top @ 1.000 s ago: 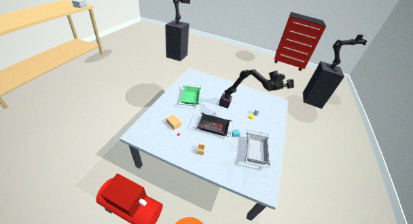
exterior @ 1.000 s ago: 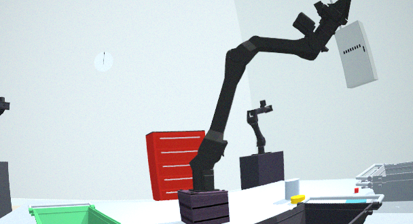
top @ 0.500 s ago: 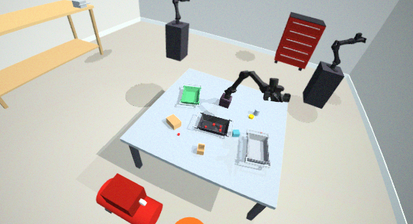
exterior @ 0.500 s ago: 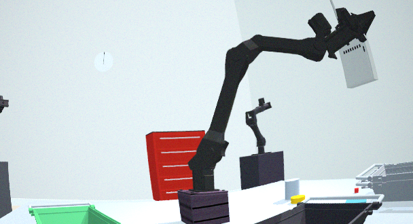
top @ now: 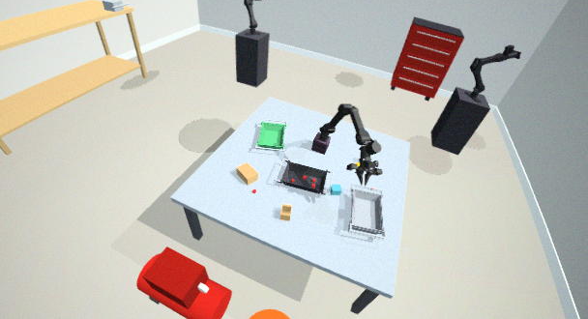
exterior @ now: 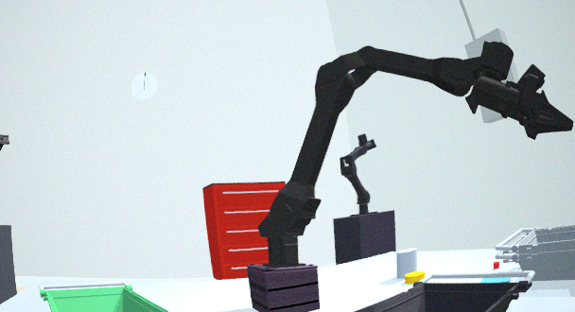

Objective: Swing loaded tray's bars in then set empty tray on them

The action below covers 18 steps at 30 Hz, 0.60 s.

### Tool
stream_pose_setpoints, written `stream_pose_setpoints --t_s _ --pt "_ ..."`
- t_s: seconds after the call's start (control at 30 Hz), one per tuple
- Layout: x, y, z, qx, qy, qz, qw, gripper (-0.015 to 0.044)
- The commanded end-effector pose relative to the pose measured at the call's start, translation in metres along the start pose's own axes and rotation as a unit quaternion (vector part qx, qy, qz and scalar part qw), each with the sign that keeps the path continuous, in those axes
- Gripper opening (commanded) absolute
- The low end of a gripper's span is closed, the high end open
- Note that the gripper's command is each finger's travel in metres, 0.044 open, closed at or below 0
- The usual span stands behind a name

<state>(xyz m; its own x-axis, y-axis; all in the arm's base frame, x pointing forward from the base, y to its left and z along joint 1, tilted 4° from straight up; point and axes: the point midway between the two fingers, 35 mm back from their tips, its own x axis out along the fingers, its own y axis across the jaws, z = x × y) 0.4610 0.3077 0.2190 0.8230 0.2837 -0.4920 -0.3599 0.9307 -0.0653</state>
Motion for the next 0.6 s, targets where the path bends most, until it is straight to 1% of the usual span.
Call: stream_pose_setpoints --t_s 0.0,0.17,0.37,0.43,0.57 --pt "0.011 -0.023 -0.058 0.011 0.113 0.005 0.994 0.0085" --pt "0.004 -0.054 -0.135 0.046 0.270 0.006 0.962 0.0085" --pt "-0.034 -0.083 -0.215 0.118 0.450 0.002 0.885 0.0085" --pt "-0.045 -0.087 -0.229 0.136 0.485 0.001 0.864 0.0085" --pt "-0.047 -0.088 -0.230 0.138 0.489 0.001 0.861 0.0085"
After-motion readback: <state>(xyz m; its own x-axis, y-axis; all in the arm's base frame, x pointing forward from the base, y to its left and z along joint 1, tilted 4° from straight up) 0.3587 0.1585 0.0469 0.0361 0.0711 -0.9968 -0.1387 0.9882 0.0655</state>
